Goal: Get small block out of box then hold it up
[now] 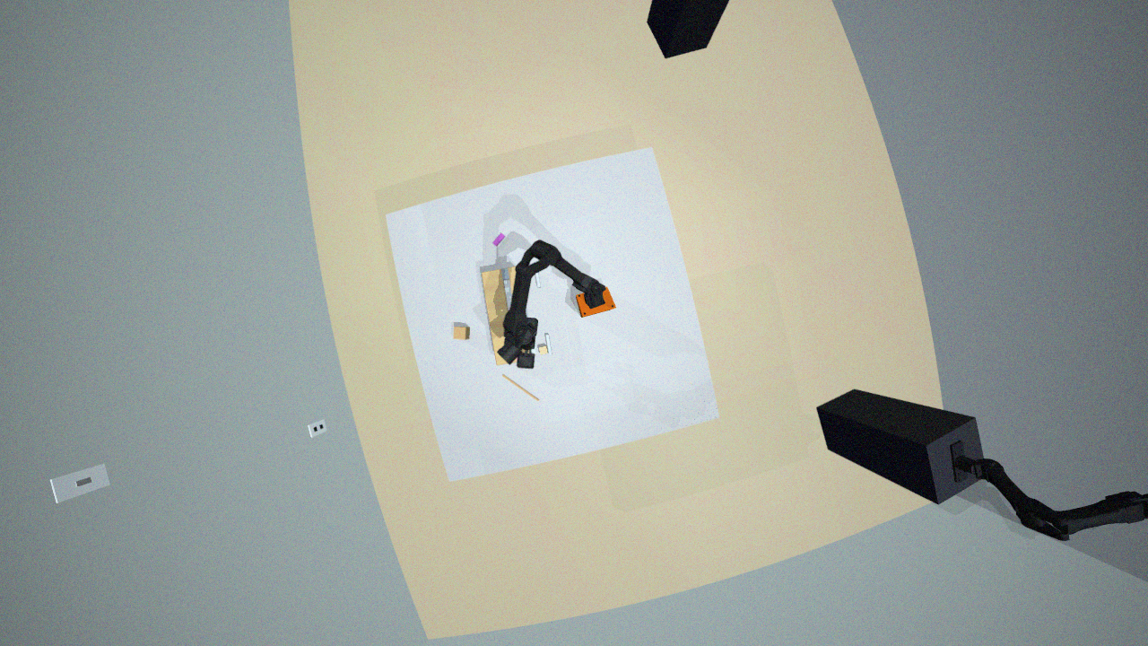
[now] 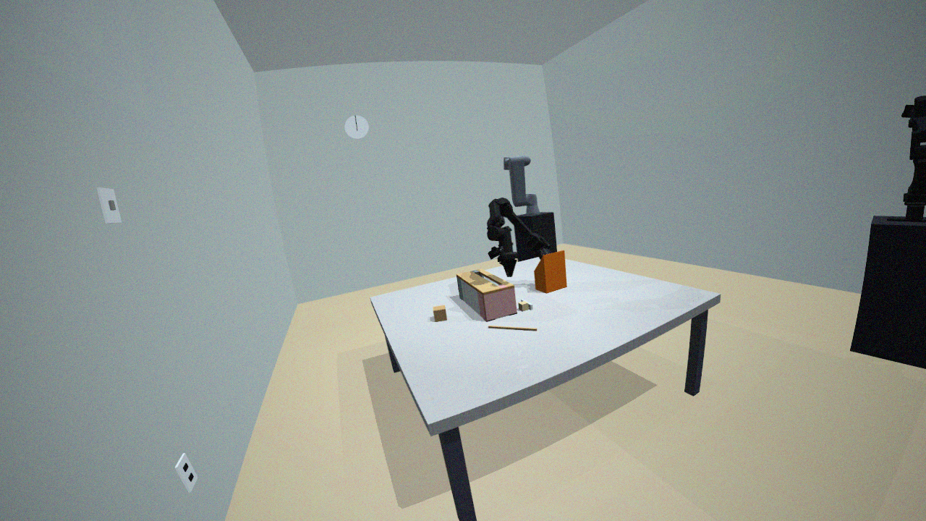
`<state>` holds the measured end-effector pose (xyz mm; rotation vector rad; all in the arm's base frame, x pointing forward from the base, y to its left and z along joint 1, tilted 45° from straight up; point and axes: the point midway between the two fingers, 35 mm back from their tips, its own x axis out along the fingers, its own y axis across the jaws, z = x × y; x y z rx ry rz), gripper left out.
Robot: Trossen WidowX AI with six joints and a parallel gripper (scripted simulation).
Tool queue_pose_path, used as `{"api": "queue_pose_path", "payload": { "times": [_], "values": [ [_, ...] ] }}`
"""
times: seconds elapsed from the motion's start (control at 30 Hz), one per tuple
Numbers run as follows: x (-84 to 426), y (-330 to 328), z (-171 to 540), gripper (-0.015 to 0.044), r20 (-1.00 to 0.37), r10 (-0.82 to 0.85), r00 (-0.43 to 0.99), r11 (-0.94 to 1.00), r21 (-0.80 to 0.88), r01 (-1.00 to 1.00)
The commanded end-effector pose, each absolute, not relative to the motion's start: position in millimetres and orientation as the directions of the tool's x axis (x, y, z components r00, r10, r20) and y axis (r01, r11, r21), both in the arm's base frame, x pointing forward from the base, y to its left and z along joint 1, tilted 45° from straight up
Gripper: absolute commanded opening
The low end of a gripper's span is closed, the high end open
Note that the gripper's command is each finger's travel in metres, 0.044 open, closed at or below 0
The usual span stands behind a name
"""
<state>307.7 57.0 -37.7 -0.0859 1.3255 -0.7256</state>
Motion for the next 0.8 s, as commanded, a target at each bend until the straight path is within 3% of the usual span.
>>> {"api": "queue_pose_path", "payload": {
  "times": [0.0, 0.17, 0.37, 0.57, 0.77],
  "values": [
    [304, 66, -44, 0.0285, -0.803, -0.586, 0.111, 0.748, -0.588, -0.309],
    [301, 72, -48, 0.0285, -0.770, -0.621, 0.146, 0.444, -0.499, -0.744],
    [298, 78, -52, 0.0285, -0.737, -0.651, 0.183, 0.077, -0.305, -0.949],
    [295, 84, -55, 0.0285, -0.706, -0.674, 0.218, -0.283, -0.027, -0.959],
    [292, 90, -58, 0.0285, -0.674, -0.693, 0.257, -0.562, 0.281, -0.778]
  ]
}}
